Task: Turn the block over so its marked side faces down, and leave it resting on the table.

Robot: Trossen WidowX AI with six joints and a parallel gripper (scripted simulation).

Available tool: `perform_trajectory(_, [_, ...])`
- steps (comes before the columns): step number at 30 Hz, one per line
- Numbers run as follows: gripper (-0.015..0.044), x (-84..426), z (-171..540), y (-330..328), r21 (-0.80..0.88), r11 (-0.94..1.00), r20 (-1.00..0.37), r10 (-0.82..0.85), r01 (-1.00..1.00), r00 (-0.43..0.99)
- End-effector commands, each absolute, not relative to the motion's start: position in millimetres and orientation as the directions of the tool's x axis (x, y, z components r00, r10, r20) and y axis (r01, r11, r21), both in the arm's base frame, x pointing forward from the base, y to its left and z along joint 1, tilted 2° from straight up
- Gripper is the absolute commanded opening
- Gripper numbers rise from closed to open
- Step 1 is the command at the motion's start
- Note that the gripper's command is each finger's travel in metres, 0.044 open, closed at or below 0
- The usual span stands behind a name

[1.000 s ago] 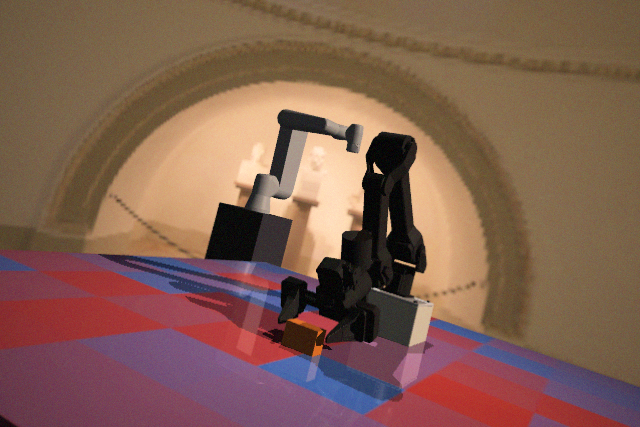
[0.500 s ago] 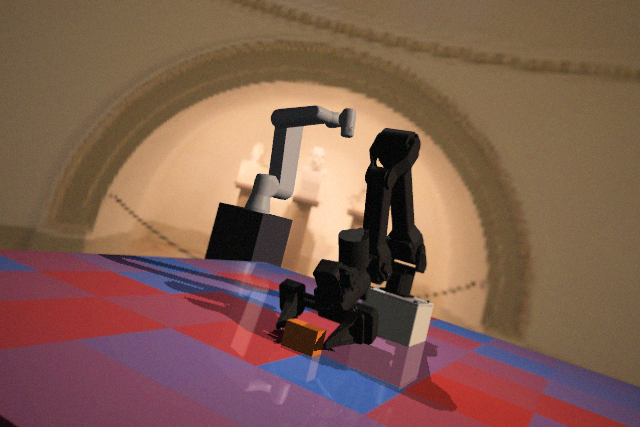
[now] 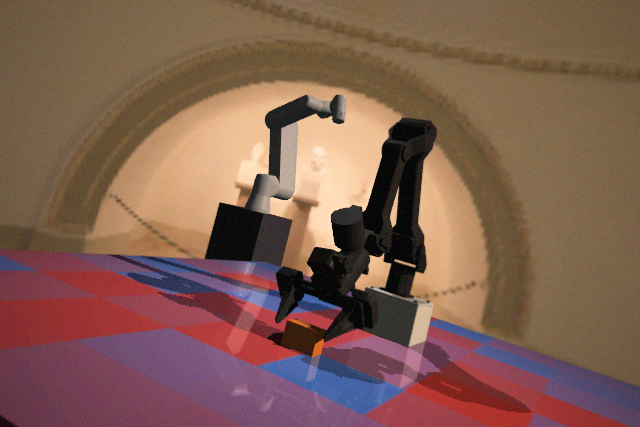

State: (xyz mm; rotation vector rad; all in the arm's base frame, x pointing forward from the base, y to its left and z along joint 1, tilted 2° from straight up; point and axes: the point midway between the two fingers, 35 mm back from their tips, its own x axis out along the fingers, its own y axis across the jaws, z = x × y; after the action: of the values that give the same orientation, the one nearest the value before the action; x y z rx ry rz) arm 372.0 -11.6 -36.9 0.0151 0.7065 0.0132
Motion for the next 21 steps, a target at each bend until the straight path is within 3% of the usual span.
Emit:
perform_trajectory(1, [0.0440,352,24,-12,0.006,1.000,-0.793,0.011,-0.010,0.610])
perform_trajectory(21, [0.0440,340,22,-11,0.009,1.000,-0.832,0.013,-0.010,0.554])
